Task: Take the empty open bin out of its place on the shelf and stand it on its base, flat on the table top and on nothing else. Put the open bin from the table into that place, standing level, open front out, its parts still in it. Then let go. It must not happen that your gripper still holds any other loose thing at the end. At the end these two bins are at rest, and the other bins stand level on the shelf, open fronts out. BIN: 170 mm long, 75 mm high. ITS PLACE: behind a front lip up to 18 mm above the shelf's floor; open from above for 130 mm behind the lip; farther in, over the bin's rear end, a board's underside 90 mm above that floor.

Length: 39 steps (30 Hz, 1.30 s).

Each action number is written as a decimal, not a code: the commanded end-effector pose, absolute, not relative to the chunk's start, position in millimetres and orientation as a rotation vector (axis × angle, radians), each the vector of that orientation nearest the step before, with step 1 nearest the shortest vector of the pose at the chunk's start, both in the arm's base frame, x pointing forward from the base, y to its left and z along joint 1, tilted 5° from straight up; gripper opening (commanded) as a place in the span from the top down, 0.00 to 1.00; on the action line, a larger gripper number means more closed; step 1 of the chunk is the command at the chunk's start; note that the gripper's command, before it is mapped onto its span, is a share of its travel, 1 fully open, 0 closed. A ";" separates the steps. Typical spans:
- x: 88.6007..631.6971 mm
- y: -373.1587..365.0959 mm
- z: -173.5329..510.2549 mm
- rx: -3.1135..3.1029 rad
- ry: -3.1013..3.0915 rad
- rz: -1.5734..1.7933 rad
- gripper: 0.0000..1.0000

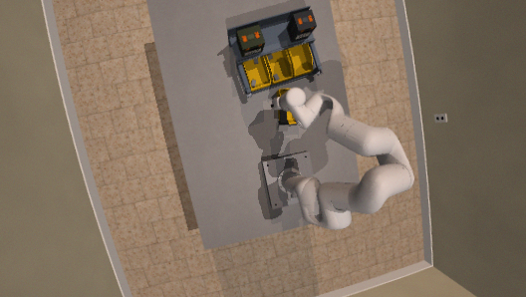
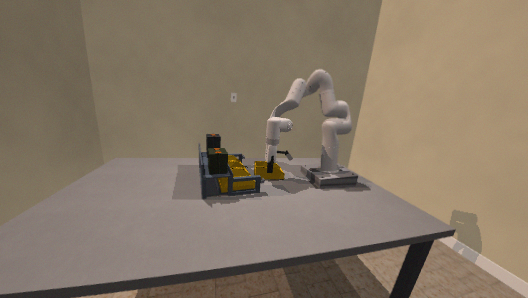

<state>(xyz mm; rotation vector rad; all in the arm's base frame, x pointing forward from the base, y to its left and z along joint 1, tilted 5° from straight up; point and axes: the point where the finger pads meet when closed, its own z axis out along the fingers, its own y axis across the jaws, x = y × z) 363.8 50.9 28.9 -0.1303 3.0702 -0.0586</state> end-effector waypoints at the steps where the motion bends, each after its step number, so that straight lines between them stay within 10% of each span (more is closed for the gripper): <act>1: 364.9 51.1 29.6 -0.131 3.068 -0.059 1.00; 39: 361.5 52.8 76.7 -0.131 3.068 -0.059 1.00</act>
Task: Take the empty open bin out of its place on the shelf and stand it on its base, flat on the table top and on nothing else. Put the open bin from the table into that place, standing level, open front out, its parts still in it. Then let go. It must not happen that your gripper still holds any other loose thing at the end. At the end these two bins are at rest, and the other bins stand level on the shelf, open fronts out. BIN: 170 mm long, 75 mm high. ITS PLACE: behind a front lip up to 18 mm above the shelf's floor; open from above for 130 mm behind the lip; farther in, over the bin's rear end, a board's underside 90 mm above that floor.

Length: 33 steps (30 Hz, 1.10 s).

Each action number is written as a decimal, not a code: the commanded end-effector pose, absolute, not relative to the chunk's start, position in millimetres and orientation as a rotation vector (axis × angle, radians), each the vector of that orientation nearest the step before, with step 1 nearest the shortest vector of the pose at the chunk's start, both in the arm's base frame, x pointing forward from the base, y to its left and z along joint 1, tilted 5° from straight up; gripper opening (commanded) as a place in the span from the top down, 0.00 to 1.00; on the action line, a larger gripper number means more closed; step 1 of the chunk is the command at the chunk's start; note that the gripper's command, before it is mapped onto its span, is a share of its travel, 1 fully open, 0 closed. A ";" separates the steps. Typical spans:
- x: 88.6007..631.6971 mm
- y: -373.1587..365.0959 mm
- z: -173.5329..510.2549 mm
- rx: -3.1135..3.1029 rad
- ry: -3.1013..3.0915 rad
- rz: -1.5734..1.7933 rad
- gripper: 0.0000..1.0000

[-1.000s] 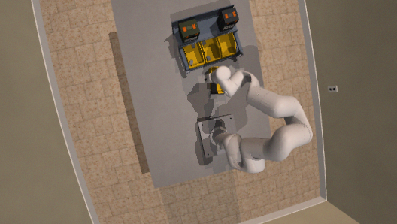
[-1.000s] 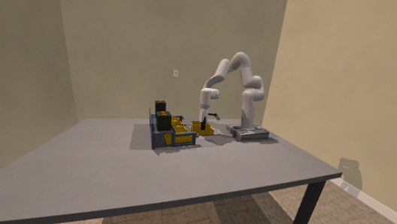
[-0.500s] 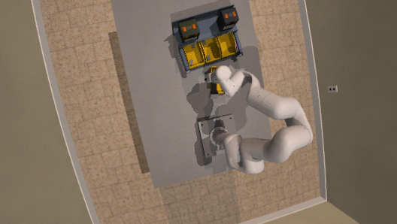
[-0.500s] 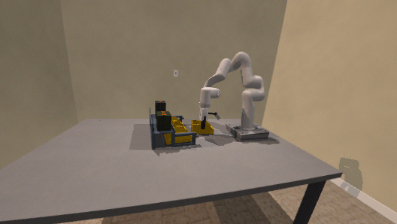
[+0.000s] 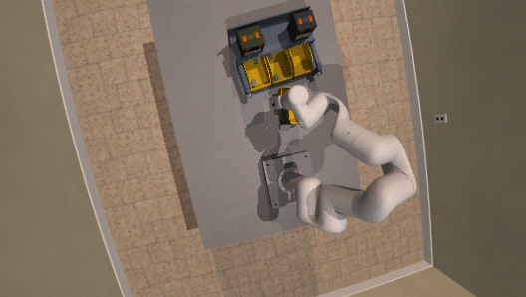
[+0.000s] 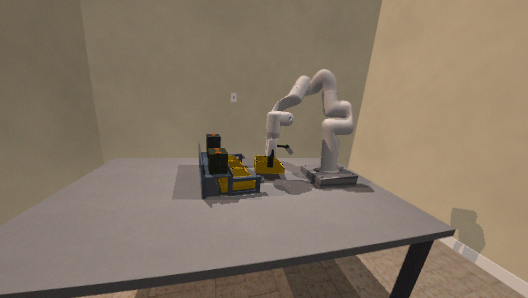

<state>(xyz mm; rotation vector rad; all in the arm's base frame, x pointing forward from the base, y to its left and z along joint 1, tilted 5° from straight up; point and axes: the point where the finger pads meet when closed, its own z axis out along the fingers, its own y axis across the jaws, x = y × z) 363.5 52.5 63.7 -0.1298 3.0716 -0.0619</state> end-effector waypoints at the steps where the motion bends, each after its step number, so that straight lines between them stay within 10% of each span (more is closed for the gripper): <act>1: 361.3 52.9 79.8 -0.131 3.068 -0.059 1.00; 33: 358.7 54.1 115.4 -0.131 3.068 -0.059 1.00</act>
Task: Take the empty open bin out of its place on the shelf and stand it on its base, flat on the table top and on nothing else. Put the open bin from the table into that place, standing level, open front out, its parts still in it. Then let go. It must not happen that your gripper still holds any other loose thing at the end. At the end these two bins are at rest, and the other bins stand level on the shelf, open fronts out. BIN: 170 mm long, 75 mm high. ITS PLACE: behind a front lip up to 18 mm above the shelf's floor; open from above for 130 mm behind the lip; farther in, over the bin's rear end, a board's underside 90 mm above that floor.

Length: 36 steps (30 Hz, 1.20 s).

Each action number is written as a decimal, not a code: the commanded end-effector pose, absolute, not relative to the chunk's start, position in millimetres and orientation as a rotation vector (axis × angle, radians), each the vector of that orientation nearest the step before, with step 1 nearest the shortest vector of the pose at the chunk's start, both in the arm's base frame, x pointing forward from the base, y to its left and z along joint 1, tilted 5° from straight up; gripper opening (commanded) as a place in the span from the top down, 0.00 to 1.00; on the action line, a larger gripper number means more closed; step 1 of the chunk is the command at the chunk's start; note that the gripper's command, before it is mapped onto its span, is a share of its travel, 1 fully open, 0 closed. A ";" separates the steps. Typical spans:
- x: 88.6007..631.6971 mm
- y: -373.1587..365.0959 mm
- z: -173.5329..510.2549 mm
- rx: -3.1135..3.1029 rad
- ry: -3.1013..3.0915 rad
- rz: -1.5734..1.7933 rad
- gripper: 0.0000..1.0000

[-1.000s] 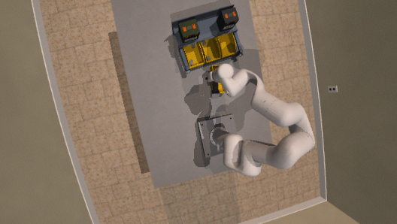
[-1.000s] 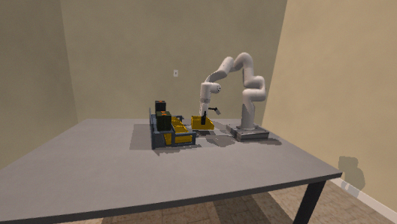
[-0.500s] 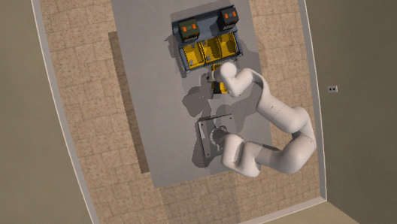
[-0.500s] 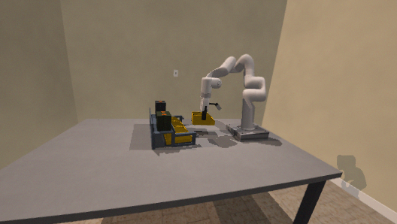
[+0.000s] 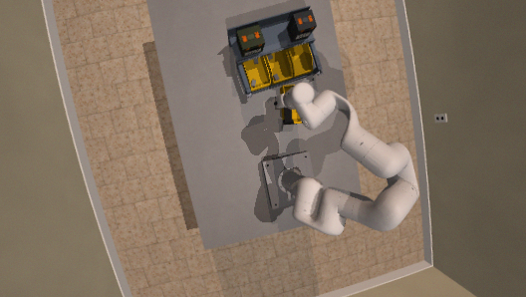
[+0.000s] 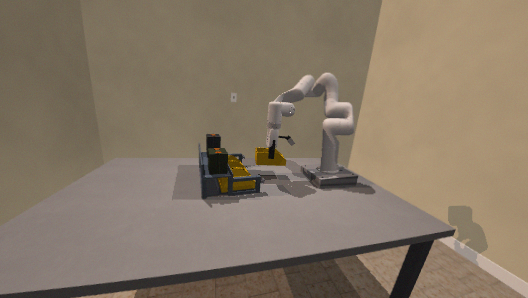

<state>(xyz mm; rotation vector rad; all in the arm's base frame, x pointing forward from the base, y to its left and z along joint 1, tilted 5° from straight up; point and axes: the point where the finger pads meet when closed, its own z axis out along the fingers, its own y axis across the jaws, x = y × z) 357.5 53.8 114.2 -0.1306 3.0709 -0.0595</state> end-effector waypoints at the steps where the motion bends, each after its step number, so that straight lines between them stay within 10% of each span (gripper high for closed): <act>1: 358.7 54.1 115.4 -0.131 3.068 -0.059 1.00; 36: 340.6 58.7 114.4 -0.499 3.035 -0.071 1.00</act>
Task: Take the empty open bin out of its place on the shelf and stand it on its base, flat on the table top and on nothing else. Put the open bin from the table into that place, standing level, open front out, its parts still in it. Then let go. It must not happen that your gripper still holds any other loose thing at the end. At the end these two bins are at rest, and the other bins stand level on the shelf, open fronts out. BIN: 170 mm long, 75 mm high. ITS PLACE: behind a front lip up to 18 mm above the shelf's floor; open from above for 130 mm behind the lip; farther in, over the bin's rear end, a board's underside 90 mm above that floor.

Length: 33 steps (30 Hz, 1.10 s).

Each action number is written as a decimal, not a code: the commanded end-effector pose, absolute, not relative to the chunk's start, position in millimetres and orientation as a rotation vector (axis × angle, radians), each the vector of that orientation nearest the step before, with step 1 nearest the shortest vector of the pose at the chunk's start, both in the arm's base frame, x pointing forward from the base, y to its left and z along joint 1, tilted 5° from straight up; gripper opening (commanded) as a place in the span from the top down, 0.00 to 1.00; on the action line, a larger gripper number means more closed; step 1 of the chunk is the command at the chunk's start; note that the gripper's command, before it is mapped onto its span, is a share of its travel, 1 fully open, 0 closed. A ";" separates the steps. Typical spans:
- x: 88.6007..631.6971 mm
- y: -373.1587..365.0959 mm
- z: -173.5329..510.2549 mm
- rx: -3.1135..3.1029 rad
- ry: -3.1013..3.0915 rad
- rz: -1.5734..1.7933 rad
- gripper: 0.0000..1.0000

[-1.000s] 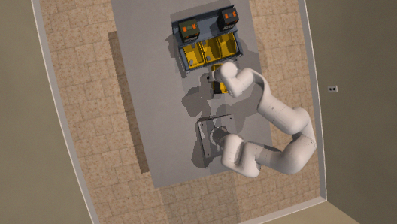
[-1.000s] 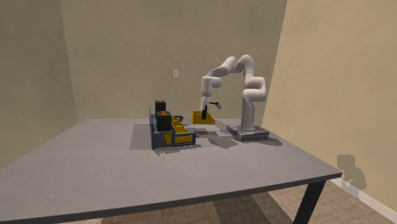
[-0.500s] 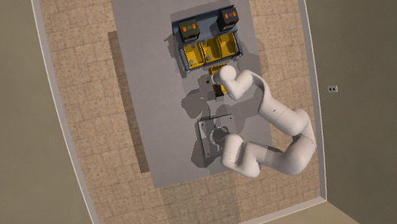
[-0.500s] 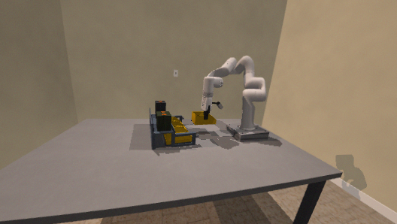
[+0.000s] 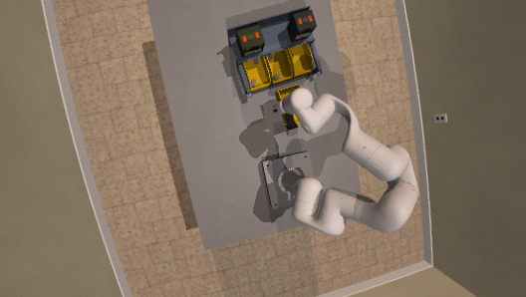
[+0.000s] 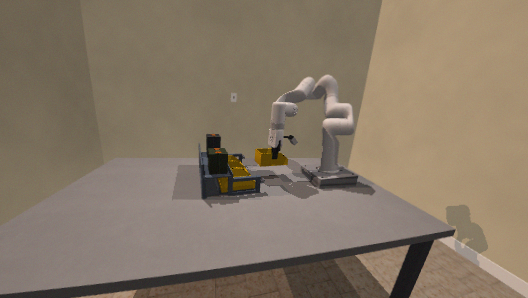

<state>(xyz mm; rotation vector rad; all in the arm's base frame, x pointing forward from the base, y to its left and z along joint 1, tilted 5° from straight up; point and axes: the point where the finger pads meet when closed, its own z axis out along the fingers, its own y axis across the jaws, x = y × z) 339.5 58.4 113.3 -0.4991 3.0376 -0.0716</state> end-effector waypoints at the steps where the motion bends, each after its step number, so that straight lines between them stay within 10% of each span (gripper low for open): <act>1: 340.6 58.7 114.4 -0.499 3.035 -0.071 1.00; 33: 344.5 56.8 58.2 -0.499 3.035 -0.071 1.00</act>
